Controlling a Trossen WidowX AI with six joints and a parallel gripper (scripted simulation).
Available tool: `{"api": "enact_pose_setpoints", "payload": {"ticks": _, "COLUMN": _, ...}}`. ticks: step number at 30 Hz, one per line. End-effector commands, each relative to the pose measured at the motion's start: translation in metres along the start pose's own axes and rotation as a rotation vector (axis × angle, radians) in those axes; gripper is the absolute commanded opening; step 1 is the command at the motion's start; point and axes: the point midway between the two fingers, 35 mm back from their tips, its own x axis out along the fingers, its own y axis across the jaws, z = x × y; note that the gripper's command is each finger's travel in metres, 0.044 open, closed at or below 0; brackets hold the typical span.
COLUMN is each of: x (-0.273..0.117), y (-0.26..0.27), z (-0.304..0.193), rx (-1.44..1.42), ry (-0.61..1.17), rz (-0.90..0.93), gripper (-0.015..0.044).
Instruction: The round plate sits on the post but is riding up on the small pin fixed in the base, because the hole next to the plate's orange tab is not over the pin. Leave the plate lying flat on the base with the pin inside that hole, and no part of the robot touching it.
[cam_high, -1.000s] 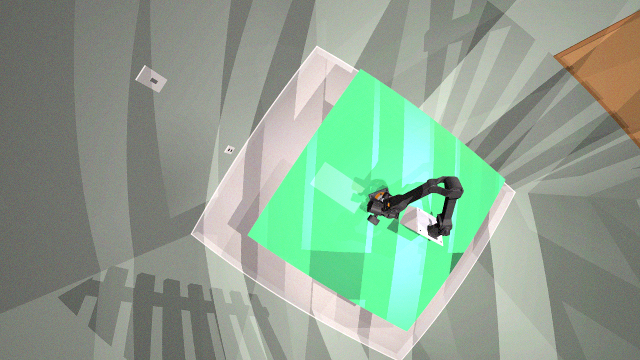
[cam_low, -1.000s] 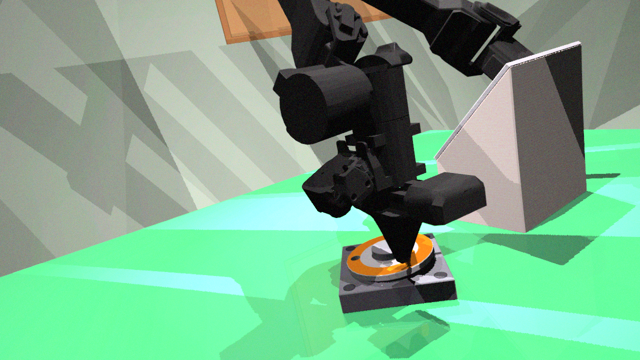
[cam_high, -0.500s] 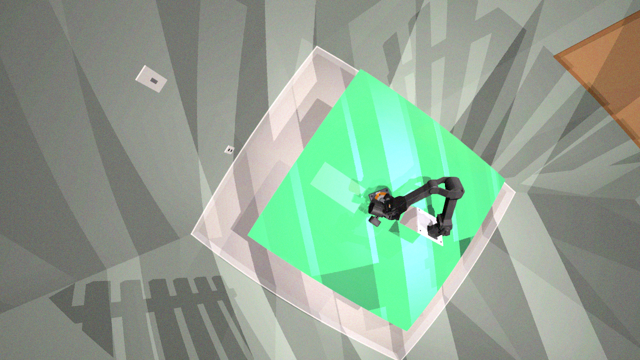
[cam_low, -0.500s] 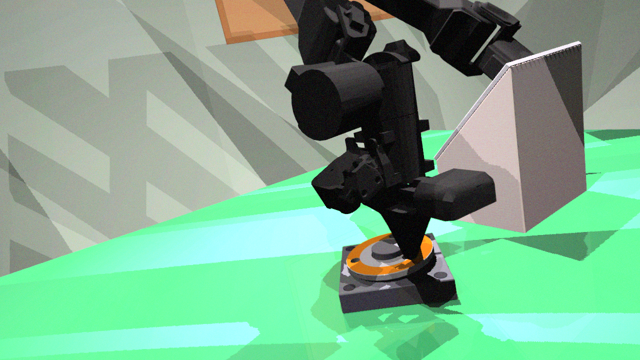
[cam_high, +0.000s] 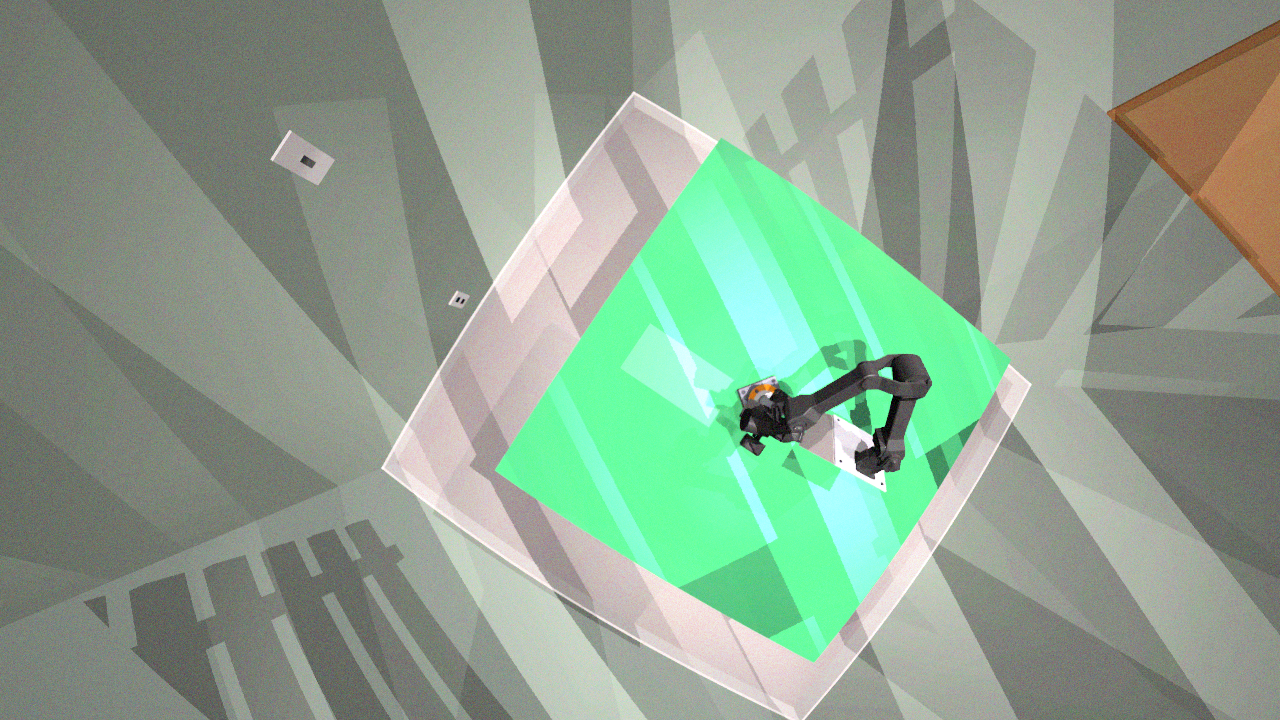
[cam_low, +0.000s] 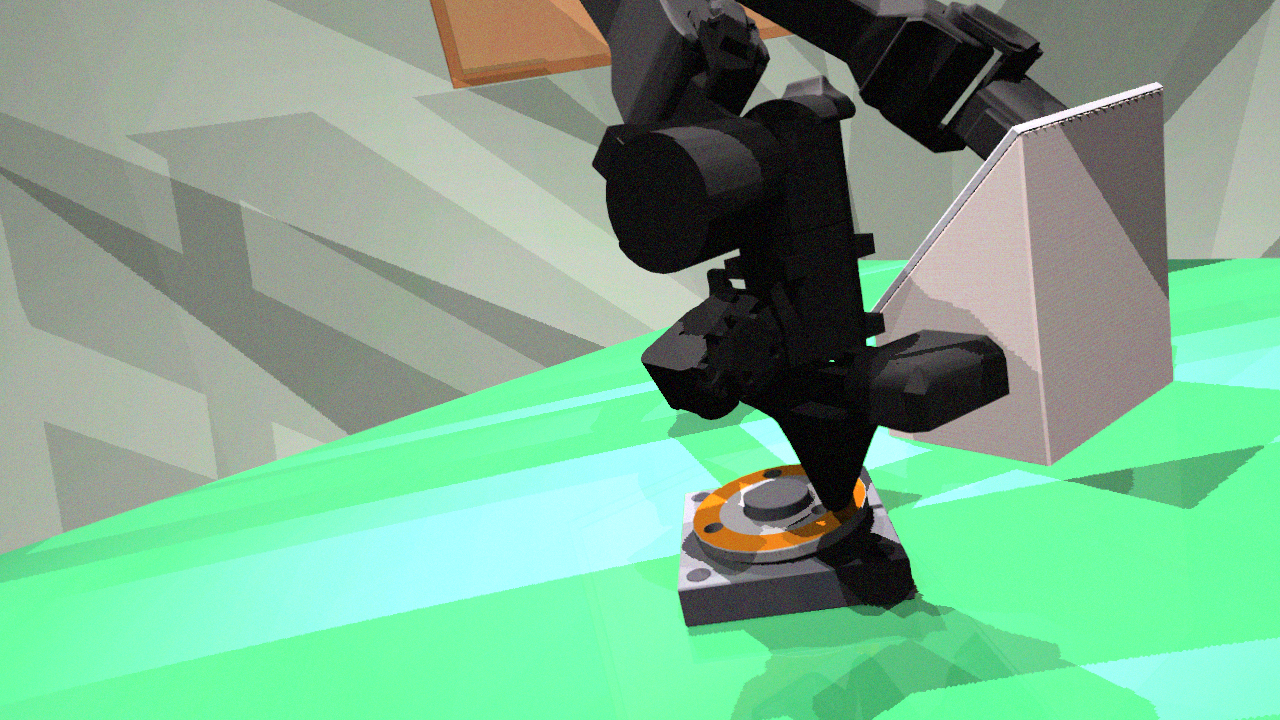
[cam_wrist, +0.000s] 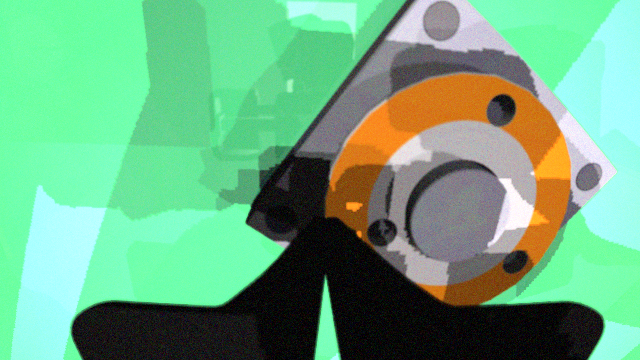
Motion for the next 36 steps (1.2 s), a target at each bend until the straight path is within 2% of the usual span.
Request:
{"api": "enact_pose_setpoints", "payload": {"ticks": 1, "x": 0.002, "y": -0.001, "z": -0.009, "rx": -0.003, "ry": 0.013, "rz": 0.0, "gripper": 0.0}}
{"api": "enact_pose_setpoints", "payload": {"ticks": 36, "x": 0.001, "y": -0.01, "z": -0.031, "rx": -0.004, "ry": 0.014, "rz": -0.001, "gripper": 0.0}}
